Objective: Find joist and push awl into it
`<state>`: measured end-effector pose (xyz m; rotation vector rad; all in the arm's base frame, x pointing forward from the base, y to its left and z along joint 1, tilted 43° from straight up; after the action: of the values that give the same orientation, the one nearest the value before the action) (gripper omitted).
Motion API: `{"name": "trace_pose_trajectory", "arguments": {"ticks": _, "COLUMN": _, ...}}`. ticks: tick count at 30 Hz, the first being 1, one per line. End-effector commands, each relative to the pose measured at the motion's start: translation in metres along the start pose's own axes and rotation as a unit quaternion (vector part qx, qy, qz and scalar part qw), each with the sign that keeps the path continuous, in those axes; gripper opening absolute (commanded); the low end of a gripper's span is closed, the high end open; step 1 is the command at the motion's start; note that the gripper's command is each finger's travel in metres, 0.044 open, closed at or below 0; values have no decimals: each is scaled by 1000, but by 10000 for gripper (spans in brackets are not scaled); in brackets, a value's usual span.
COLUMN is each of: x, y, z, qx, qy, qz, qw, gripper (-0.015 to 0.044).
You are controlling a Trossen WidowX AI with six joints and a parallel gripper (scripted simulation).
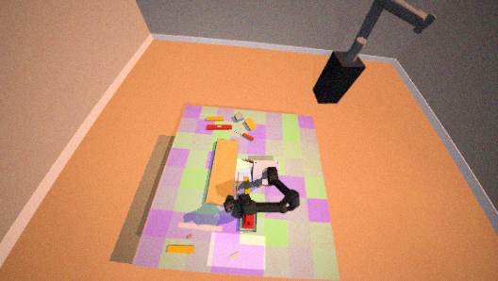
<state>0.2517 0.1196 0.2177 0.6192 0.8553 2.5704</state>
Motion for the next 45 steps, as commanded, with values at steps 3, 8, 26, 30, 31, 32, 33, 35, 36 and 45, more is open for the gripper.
{"name": "trace_pose_trajectory", "arguments": {"ticks": 3, "x": -74, "y": -6, "z": -67, "qx": 67, "qy": -171, "qz": -39, "qw": 982, "gripper": 440}}
{"name": "trace_pose_trajectory", "arguments": {"ticks": 8, "x": -121, "y": 0, "z": -141, "qx": 113, "qy": -318, "qz": -59, "qw": 939, "gripper": 440}}
{"name": "trace_pose_trajectory", "arguments": {"ticks": 26, "x": -111, "y": 9, "z": -355, "qx": 175, "qy": -669, "qz": 18, "qw": 723, "gripper": 440}}
{"name": "trace_pose_trajectory", "arguments": {"ticks": 30, "x": -111, "y": 10, "z": -356, "qx": 175, "qy": -669, "qz": 18, "qw": 723, "gripper": 440}}
{"name": "trace_pose_trajectory", "arguments": {"ticks": 31, "x": -111, "y": 10, "z": -356, "qx": 175, "qy": -669, "qz": 18, "qw": 723, "gripper": 440}}
{"name": "trace_pose_trajectory", "arguments": {"ticks": 32, "x": -110, "y": 10, "z": -357, "qx": 175, "qy": -669, "qz": 18, "qw": 723, "gripper": 440}}
{"name": "trace_pose_trajectory", "arguments": {"ticks": 33, "x": -110, "y": 10, "z": -357, "qx": 175, "qy": -669, "qz": 18, "qw": 723, "gripper": 440}}
{"name": "trace_pose_trajectory", "arguments": {"ticks": 35, "x": -110, "y": 9, "z": -357, "qx": 175, "qy": -669, "qz": 18, "qw": 723, "gripper": 440}}
{"name": "trace_pose_trajectory", "arguments": {"ticks": 36, "x": -111, "y": 7, "z": -358, "qx": 175, "qy": -669, "qz": 18, "qw": 723, "gripper": 440}}
{"name": "trace_pose_trajectory", "arguments": {"ticks": 45, "x": -111, "y": -7, "z": -360, "qx": 175, "qy": -668, "qz": 18, "qw": 723, "gripper": 440}}
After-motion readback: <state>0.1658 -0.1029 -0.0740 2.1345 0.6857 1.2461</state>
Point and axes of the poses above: the point midway between the two fingers, 35 mm back from their tips, its own y axis back along the fingers, its own x axis across the jaws, z = x × y, the point moved 2 cm from there along y, back along the fingers, and after that the axes turned 9 degrees about -y, right-handed, at the moved point
